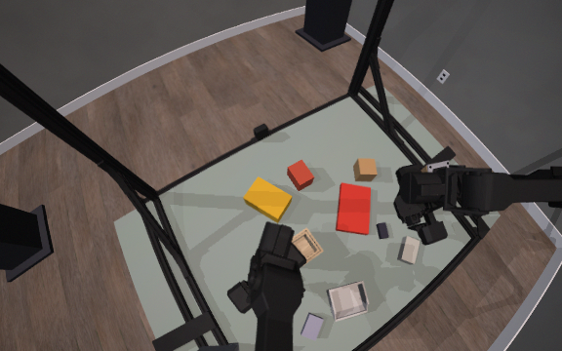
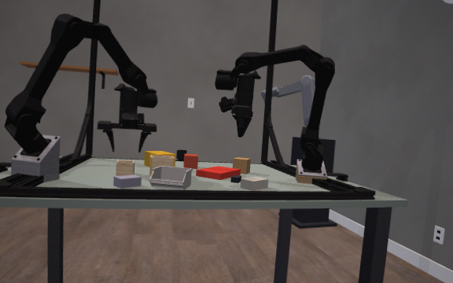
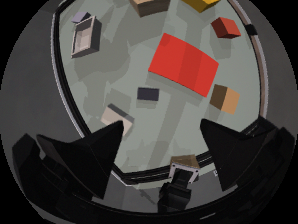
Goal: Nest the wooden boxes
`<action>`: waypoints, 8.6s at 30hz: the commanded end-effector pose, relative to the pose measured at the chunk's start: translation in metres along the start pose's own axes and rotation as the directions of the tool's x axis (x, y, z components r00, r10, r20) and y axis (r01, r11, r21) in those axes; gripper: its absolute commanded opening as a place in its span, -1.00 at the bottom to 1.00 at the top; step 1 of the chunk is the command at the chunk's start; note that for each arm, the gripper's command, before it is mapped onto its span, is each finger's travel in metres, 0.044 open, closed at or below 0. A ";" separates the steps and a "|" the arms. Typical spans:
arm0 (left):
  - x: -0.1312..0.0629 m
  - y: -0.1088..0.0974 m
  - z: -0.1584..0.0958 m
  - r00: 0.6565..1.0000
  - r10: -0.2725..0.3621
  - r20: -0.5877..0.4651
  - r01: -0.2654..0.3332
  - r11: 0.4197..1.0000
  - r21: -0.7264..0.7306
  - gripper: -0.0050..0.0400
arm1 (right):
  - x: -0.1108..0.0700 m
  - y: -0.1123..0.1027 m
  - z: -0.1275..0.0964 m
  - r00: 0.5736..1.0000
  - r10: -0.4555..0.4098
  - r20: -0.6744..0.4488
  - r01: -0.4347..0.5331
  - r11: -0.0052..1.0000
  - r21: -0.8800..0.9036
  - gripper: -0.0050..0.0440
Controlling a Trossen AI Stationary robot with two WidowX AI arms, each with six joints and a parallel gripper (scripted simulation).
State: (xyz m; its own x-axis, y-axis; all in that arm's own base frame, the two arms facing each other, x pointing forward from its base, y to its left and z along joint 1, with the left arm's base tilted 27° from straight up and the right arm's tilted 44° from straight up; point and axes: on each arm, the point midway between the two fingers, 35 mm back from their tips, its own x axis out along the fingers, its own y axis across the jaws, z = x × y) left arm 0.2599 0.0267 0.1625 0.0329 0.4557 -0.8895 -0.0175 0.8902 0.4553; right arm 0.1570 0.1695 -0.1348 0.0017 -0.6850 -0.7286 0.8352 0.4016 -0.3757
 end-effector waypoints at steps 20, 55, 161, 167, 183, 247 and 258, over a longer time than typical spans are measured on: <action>0.000 0.000 0.000 1.000 0.000 0.000 0.000 1.000 -0.001 1.00 | 0.001 -0.001 0.000 1.000 -0.005 0.004 0.005 0.230 -0.973 0.84; 0.000 0.000 0.000 1.000 0.000 0.000 0.000 1.000 -0.001 1.00 | 0.036 0.000 0.001 1.000 -0.005 0.005 0.005 0.108 -0.994 0.84; 0.000 0.000 0.000 1.000 0.000 0.000 0.000 1.000 -0.001 1.00 | -0.034 0.062 -0.007 1.000 -0.003 0.007 -0.002 -0.980 -0.200 -0.80; 0.000 0.000 0.000 1.000 0.000 0.000 0.000 1.000 -0.001 1.00 | -0.037 0.069 -0.007 1.000 -0.003 0.007 -0.003 -0.999 -0.032 -0.80; 0.000 0.000 0.000 1.000 0.000 0.000 0.000 1.000 -0.001 1.00 | -0.044 0.086 -0.006 1.000 -0.004 0.006 -0.006 -0.904 0.427 -0.80; 0.039 -0.062 0.068 0.833 0.157 0.530 -0.127 0.988 -0.092 1.00 | -0.055 0.120 -0.001 1.000 -0.005 0.004 -0.005 -0.100 0.995 -0.80; 0.038 -0.081 0.067 0.647 0.242 0.723 -0.117 0.969 -0.219 1.00 | -0.055 0.120 -0.001 1.000 -0.005 0.004 -0.005 -0.100 0.995 -0.80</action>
State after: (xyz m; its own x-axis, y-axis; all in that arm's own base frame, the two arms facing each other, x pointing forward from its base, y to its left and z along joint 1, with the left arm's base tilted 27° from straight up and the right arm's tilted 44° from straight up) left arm 0.3357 -0.0270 0.0970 0.7131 0.5087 -0.4824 -0.2148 0.8136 0.5403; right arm 0.2564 0.2577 -0.1394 -0.0006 -0.6859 -0.7277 0.4589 -0.6467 0.6092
